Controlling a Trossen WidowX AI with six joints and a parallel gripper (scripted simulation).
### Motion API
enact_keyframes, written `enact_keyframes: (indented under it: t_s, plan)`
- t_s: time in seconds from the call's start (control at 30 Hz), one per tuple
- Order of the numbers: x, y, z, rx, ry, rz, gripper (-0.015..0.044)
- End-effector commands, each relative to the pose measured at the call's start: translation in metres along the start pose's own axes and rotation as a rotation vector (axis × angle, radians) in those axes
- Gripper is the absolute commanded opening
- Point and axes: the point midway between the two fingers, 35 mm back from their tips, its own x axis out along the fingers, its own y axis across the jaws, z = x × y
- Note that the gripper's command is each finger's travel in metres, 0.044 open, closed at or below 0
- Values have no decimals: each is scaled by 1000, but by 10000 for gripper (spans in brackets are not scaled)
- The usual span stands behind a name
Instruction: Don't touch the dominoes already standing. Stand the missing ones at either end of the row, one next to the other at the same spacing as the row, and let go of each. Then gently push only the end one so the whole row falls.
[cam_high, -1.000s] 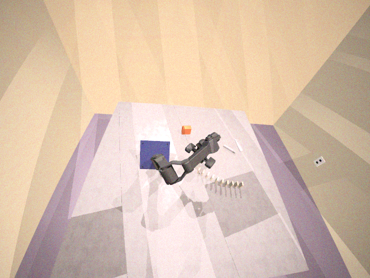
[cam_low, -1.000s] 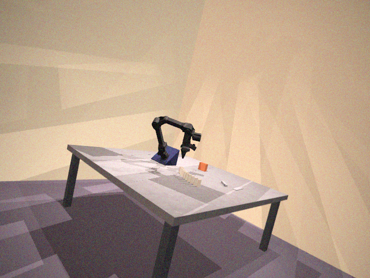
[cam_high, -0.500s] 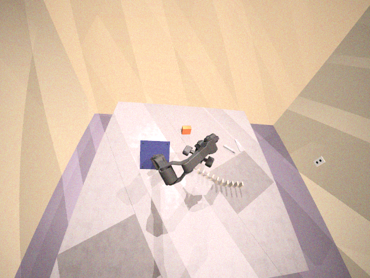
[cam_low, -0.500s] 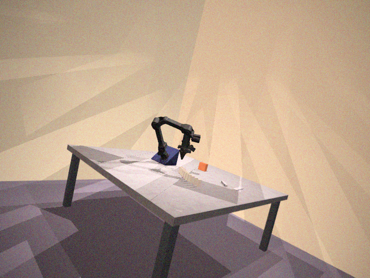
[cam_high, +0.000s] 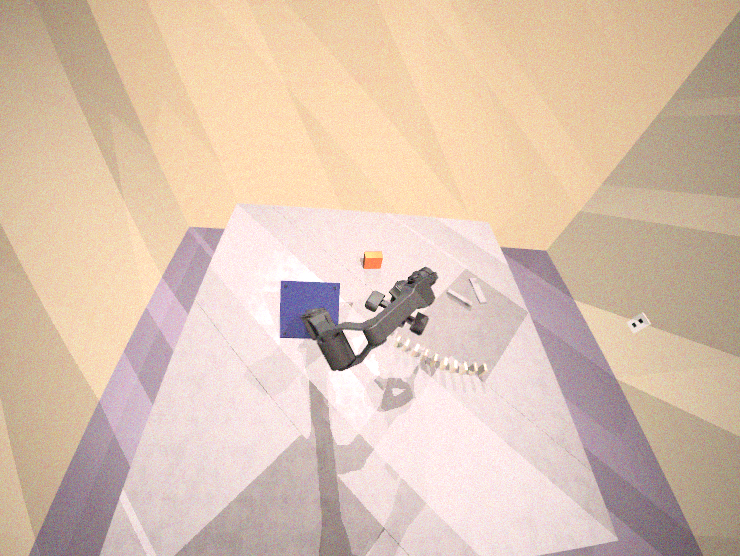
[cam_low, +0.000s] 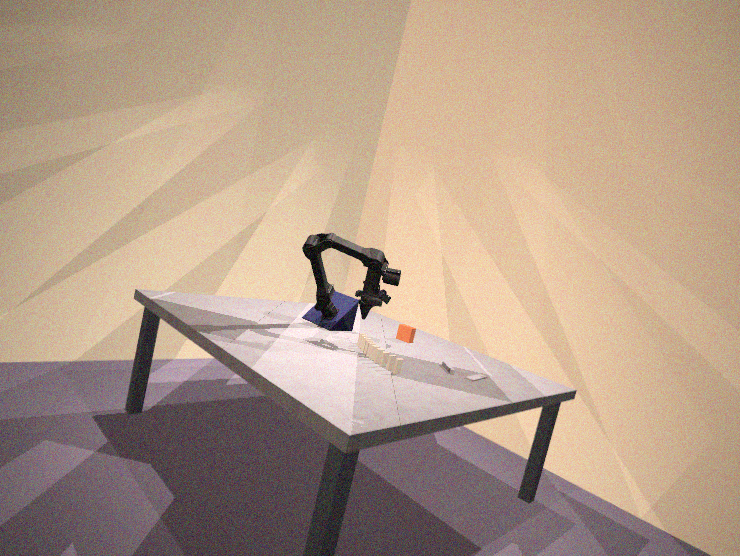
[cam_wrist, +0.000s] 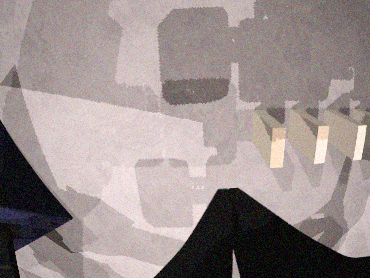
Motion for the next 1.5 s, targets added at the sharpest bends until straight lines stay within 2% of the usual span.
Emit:
enact_keyframes:
  t_s: [0.0, 0.57, 0.73, 0.8, 1.47]
  plan:
    - [1, 1, 0, -5, -1, 5, 0]
    - [3, 1, 0, -6, -2, 5, 0]
    - [71, 0, 1, -5, -2, 3, 0]
    - [81, 1, 0, -5, 1, 2, 0]
    - [80, -24, 1, -4, -1, 2, 0]
